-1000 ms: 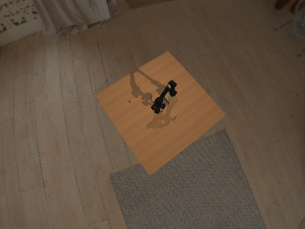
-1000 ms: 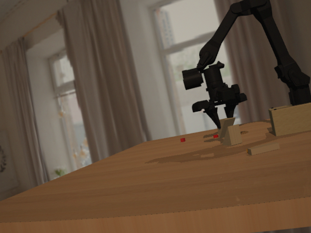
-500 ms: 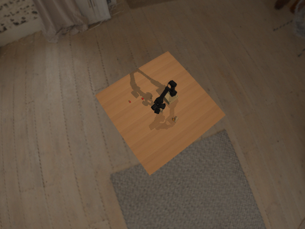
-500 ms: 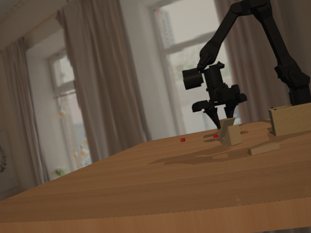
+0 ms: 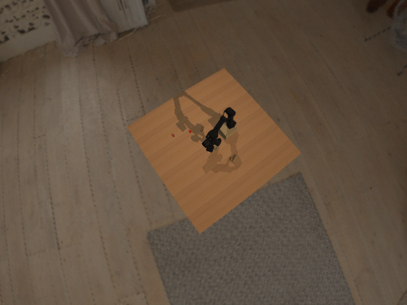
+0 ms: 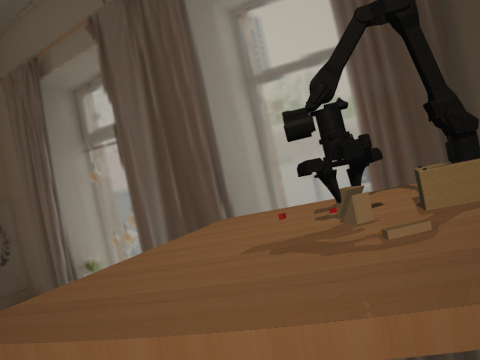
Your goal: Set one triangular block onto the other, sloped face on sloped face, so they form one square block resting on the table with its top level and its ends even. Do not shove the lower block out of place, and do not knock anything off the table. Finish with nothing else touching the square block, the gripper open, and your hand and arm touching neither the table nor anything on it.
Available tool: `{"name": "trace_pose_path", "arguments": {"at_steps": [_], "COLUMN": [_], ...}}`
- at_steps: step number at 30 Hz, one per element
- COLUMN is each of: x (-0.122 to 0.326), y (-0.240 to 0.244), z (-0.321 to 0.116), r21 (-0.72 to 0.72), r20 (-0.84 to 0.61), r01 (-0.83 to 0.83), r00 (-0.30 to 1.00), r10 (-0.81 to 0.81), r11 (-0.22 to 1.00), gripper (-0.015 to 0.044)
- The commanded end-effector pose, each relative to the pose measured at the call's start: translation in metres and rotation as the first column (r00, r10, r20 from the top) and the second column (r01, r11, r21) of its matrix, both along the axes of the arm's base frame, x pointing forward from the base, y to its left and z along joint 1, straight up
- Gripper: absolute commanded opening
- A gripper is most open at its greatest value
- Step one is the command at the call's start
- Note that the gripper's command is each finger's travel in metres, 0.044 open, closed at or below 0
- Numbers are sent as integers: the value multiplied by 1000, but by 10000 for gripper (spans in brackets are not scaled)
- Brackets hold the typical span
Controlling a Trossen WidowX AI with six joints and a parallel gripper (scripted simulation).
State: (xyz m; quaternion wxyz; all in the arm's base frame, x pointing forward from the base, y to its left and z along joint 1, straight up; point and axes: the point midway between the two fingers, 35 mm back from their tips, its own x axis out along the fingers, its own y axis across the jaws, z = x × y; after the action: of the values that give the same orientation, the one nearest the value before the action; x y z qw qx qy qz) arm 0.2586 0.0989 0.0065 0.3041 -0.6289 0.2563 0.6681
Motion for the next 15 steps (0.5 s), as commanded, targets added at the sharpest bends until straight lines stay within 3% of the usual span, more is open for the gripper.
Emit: {"name": "trace_pose_path", "arguments": {"at_steps": [1,15], "x": [-2,-5], "y": [1,3], "z": [-4,-12], "r21": [2,4], "r20": [-5,-5], "r01": [5,6], "r00": [1000,1000], "r10": [-5,-6], "r11": [1000,1000], "gripper": [0,0]}}
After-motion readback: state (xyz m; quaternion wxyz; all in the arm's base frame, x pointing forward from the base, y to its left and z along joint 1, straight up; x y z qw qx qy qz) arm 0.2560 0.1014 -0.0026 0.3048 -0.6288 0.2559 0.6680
